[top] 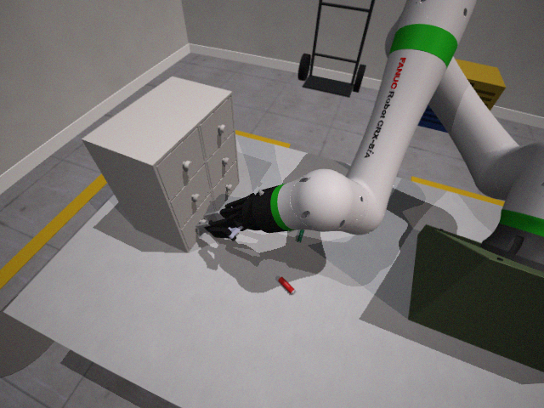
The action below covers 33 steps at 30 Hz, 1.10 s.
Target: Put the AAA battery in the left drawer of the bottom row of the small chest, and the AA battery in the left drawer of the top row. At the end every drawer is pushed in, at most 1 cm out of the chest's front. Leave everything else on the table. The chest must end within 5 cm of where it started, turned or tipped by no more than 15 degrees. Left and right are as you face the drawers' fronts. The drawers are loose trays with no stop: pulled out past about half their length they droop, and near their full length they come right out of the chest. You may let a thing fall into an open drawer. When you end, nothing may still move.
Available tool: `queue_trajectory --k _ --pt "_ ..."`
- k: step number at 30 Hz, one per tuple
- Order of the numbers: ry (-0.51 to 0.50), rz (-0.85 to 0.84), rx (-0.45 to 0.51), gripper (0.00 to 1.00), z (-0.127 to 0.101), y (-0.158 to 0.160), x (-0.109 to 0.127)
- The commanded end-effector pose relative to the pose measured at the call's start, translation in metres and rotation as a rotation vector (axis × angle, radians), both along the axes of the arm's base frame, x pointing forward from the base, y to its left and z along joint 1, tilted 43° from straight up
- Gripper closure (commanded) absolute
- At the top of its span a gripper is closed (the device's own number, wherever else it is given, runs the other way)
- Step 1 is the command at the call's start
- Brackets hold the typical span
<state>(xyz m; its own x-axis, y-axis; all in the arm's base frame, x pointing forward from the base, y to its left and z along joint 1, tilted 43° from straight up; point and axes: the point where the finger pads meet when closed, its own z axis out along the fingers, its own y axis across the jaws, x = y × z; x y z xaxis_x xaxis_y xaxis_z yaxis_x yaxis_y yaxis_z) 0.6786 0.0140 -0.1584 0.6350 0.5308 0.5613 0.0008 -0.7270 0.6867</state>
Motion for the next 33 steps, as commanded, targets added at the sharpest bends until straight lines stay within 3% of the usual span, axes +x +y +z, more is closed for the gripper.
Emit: queue_trajectory --k 1,25,26,33 --pt "0.0 0.0 0.0 0.8 0.0 0.0003 0.0018" --pt "0.0 0.0 0.0 0.8 0.0 0.0003 0.0018" --pt "0.0 0.0 0.0 0.92 0.0 0.0003 0.0018" --pt "0.0 0.0 0.0 0.92 0.0 0.0003 0.0018"
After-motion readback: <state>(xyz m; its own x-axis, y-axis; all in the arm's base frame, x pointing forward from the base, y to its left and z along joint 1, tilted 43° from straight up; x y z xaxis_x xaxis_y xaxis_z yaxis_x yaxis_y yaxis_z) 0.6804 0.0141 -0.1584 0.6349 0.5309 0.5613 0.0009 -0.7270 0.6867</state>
